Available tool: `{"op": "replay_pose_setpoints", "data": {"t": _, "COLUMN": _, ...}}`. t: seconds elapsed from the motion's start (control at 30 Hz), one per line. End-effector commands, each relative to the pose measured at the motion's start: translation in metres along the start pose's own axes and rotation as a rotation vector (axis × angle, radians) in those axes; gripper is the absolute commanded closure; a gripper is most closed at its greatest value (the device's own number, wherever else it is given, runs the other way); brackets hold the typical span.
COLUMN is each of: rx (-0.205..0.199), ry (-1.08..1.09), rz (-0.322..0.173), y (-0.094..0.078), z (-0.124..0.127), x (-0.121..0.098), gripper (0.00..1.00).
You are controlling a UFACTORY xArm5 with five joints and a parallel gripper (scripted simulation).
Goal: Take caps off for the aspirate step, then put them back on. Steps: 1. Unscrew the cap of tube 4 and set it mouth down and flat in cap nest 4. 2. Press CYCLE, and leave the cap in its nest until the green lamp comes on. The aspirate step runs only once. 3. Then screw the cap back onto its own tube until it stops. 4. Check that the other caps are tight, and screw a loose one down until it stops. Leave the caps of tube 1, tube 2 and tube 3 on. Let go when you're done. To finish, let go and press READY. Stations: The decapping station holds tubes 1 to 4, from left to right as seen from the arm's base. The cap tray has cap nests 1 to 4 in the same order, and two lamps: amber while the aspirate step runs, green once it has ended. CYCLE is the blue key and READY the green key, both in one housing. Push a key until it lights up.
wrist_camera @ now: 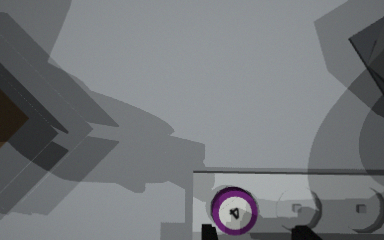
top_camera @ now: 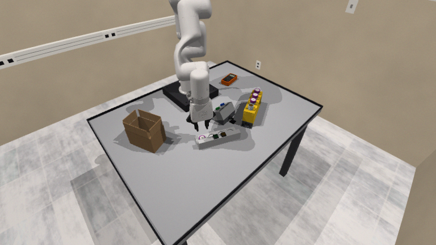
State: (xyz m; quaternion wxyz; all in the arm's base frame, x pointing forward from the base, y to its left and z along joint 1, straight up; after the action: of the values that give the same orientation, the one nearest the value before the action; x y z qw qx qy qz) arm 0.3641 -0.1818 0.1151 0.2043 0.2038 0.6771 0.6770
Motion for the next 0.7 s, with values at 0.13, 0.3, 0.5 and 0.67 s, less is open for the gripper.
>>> {"op": "replay_pose_setpoints", "data": {"t": 0.13, "rx": -0.004, "ry": 0.000, "rz": -0.001, "y": 0.036, "z": 0.000, "x": 0.000, "gripper": 0.54}}
{"op": "replay_pose_setpoints", "data": {"t": 0.3, "rx": -0.004, "ry": 0.000, "rz": -0.001, "y": 0.061, "z": 0.000, "x": 0.000, "gripper": 0.54}}
{"op": "replay_pose_setpoints", "data": {"t": 0.5, "rx": -0.004, "ry": 0.000, "rz": -0.001, "y": 0.069, "z": 0.000, "x": 0.000, "gripper": 0.54}}
{"op": "replay_pose_setpoints", "data": {"t": 0.67, "rx": -0.005, "ry": -0.167, "rz": -0.001, "y": 0.065, "z": 0.009, "x": 0.013, "gripper": 1.00}}
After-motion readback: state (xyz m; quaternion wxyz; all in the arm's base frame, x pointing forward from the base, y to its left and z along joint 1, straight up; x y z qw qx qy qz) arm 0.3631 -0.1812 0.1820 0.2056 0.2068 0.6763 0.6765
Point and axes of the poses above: the point where the finger pads meet when closed, its own y axis back along the fingers, its own z axis across the jaws, x = y × z, the point moved 6 cm from there along y, back along the fingers, and after that the axes turned 12 degrees about -y, right-handed, at the moved point
